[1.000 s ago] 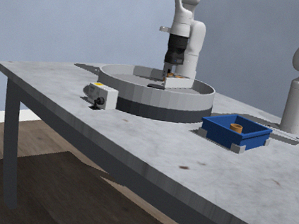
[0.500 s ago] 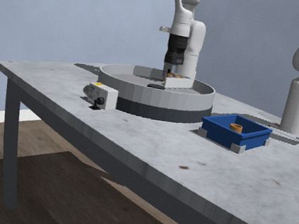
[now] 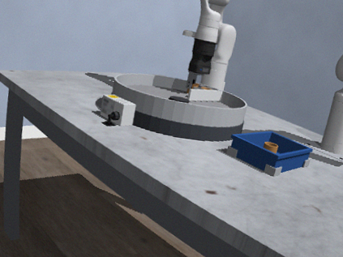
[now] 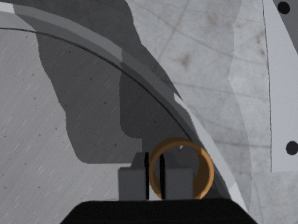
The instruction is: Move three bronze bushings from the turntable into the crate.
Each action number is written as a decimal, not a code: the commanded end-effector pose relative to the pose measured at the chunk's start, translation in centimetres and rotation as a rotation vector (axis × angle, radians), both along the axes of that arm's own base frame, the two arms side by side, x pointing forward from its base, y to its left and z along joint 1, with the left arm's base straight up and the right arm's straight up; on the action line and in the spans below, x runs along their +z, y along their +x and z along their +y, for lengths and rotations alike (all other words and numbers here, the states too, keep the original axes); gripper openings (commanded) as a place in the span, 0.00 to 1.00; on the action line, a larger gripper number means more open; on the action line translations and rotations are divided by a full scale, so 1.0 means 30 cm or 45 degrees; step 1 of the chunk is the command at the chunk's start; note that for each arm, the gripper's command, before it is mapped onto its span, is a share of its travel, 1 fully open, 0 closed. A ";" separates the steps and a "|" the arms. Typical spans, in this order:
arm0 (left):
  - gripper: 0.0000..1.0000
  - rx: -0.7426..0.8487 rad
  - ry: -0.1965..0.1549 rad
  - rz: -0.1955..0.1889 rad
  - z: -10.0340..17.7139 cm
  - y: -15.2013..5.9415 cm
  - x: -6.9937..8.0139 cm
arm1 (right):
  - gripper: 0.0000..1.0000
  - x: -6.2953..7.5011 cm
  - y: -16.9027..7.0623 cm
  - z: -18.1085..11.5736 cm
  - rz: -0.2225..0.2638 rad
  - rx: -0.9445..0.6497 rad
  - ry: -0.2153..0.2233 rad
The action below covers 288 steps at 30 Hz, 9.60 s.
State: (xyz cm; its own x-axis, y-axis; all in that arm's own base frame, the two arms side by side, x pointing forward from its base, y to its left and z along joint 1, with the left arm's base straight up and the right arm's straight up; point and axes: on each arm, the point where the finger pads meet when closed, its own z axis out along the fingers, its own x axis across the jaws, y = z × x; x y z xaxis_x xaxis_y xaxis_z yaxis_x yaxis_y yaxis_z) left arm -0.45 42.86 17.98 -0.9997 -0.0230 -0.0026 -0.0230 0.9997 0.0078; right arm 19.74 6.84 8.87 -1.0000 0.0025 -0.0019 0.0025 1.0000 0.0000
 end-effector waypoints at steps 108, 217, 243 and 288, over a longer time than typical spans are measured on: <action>1.00 -0.006 -0.010 0.003 -0.012 -0.011 0.002 | 0.00 0.238 0.001 0.004 0.000 0.004 0.003; 1.00 -0.006 -0.010 0.003 -0.012 -0.011 0.002 | 0.00 0.236 0.224 0.981 0.009 0.003 -0.005; 1.00 -0.006 -0.010 0.003 -0.012 -0.011 0.002 | 0.00 0.236 0.304 1.326 0.009 0.005 -0.005; 1.00 -0.006 -0.010 0.003 -0.012 -0.011 0.002 | 0.00 0.246 0.351 1.527 0.000 0.006 0.017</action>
State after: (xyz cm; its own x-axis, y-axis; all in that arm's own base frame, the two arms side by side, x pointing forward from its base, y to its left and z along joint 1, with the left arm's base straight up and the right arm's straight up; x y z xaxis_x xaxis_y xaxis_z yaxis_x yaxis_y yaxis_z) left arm -0.45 42.86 17.98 -0.9997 -0.0230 -0.0026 -0.0230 0.9997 0.0078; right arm 30.04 52.62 16.19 -1.0000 0.0042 0.0060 0.0043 0.9998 0.0180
